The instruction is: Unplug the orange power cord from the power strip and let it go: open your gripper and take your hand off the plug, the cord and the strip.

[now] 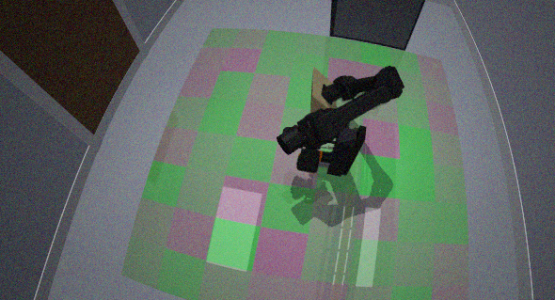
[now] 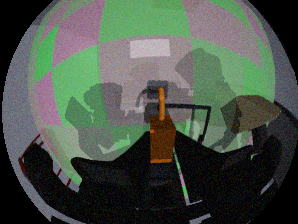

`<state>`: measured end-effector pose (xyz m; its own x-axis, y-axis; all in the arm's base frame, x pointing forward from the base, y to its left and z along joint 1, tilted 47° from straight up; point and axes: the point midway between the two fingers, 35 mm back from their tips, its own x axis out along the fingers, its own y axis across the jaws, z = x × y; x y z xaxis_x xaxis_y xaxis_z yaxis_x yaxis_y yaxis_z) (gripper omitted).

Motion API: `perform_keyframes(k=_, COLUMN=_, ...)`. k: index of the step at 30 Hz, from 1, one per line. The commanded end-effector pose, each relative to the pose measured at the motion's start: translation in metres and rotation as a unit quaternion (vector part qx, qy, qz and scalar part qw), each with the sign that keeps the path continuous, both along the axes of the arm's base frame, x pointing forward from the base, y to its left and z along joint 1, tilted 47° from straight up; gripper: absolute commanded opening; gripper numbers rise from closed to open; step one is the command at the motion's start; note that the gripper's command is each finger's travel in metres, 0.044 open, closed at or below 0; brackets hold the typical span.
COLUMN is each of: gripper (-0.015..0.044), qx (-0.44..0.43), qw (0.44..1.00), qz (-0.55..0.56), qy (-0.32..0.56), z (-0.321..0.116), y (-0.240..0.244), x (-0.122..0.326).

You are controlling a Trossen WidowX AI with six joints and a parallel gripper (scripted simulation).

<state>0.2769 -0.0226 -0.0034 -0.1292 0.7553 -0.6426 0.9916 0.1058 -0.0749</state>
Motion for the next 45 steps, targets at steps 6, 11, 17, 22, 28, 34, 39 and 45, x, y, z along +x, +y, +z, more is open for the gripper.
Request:
perform_keyframes(k=6, gripper=0.0, qx=-0.035, qw=0.999, qz=-0.005, qy=-0.003, z=-0.023, y=-0.036, x=0.001)
perform_keyframes(k=11, gripper=0.0105, qx=-0.032, qw=0.999, qz=-0.006, qy=-0.003, z=-0.02, y=-0.026, x=-0.002)
perform_keyframes(k=17, gripper=0.0263, qx=-0.032, qw=0.999, qz=-0.006, qy=-0.003, z=-0.02, y=-0.026, x=-0.002)
perform_keyframes(k=22, gripper=0.0394, qx=-0.033, qw=0.999, qz=-0.006, qy=-0.003, z=-0.024, y=-0.032, x=-0.001)
perform_keyframes(k=28, gripper=0.044, qx=-0.035, qw=0.999, qz=-0.006, qy=-0.003, z=-0.053, y=-0.075, x=0.0)
perform_keyframes(k=34, gripper=0.044, qx=-0.035, qw=0.999, qz=-0.006, qy=-0.003, z=-0.055, y=-0.077, x=0.0)
perform_keyframes(k=39, gripper=0.044, qx=-0.035, qw=0.999, qz=-0.006, qy=-0.003, z=-0.055, y=-0.077, x=0.0)
perform_keyframes(k=45, gripper=0.044, qx=-0.035, qw=0.999, qz=-0.006, qy=-0.003, z=-0.055, y=-0.077, x=0.0)
